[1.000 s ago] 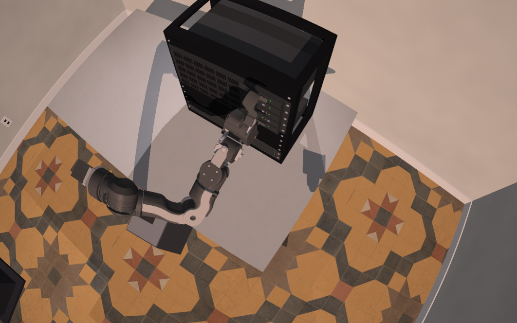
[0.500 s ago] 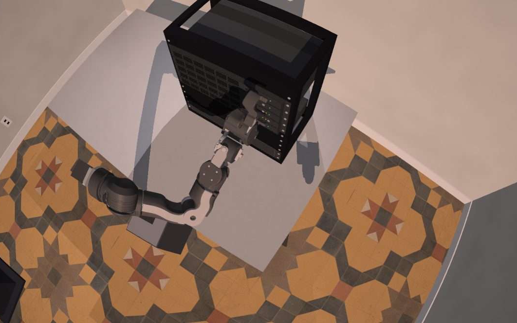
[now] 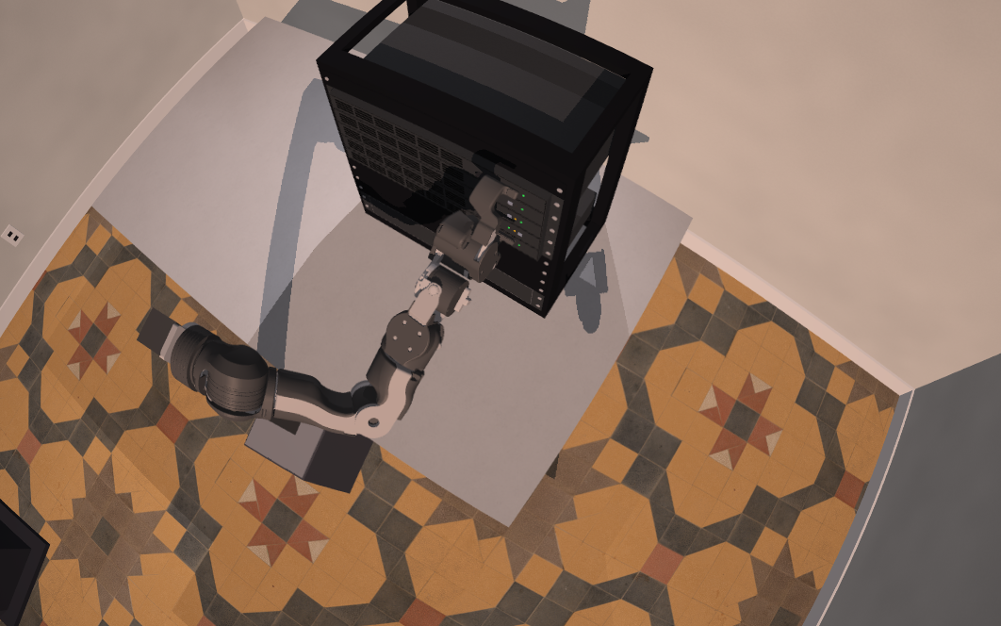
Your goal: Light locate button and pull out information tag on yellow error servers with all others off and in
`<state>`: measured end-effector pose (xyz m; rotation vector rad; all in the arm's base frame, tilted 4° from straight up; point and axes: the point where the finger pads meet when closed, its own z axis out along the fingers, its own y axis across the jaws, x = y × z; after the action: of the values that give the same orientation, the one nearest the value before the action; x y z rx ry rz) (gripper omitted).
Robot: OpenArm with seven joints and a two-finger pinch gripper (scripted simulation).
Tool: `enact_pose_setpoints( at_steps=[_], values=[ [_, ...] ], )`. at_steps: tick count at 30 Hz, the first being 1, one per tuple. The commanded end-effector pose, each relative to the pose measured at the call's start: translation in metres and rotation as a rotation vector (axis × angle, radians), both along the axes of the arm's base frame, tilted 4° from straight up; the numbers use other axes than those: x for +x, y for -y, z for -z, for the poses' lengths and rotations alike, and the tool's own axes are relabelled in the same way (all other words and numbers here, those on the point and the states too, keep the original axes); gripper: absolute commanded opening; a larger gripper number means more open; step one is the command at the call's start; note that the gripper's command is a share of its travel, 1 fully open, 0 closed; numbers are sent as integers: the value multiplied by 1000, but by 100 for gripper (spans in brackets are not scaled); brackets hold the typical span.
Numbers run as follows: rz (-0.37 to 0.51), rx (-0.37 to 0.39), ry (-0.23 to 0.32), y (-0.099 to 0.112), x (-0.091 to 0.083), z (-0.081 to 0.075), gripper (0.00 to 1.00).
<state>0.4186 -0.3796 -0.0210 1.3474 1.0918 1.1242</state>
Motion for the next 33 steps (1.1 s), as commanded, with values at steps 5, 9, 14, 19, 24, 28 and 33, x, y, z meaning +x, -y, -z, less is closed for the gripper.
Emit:
enact_pose_setpoints(
  at_steps=[5,9,14,19,24,28,33],
  values=[
    [1,2,-6,0,0,1,100],
    [1,2,-6,0,0,1,100],
    [1,2,-6,0,0,1,100],
    [1,2,-6,0,0,1,100],
    [1,2,-6,0,0,1,100],
    [1,2,-6,0,0,1,100],
    [1,2,-6,0,0,1,0]
  ],
)
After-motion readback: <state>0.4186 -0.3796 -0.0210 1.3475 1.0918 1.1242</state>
